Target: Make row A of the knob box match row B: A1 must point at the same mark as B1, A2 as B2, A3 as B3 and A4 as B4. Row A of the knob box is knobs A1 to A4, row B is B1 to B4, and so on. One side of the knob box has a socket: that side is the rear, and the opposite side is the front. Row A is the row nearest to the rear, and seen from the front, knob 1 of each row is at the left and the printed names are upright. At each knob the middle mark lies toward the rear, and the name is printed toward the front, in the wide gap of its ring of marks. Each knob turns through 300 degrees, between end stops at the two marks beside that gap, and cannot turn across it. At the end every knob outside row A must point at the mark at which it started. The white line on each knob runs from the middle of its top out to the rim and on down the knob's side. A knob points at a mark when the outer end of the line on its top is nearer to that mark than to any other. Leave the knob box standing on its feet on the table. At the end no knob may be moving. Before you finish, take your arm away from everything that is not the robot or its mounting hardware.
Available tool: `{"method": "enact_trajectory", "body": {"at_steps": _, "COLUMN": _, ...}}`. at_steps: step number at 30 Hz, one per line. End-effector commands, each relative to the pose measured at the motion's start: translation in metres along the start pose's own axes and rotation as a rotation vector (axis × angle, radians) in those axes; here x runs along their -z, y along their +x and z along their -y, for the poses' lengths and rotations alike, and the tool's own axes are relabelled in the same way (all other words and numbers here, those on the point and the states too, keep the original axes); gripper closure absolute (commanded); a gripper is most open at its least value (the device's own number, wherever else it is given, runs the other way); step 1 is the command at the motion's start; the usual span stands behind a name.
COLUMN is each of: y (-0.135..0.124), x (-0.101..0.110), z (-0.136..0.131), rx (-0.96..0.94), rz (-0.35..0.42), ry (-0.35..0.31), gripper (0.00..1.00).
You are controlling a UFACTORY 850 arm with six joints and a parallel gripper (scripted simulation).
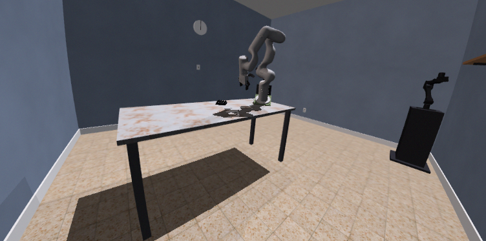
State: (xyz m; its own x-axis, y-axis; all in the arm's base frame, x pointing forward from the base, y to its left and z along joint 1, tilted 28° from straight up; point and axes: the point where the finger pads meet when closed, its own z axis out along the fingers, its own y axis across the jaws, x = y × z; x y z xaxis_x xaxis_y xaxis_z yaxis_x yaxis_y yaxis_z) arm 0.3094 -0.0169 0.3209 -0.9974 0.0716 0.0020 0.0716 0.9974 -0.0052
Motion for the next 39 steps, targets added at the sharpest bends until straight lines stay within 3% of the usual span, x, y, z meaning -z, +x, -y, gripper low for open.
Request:
{"method": "enact_trajectory", "body": {"at_steps": 1, "y": 0.0, "x": 0.001, "z": 0.0, "rx": 0.0, "rz": 0.001, "ry": 0.0, "gripper": 0.0}}
{"method": "enact_trajectory", "body": {"at_steps": 22, "y": -0.002, "x": 0.0, "z": 0.0, "rx": -0.03, "rz": 0.001, "ry": -0.007, "gripper": 0.0}}
{"method": "enact_trajectory", "body": {"at_steps": 39, "y": -0.028, "x": -0.015, "z": 0.003, "rx": -0.561, "rz": -0.037, "ry": -0.117, "gripper": 0.0}}
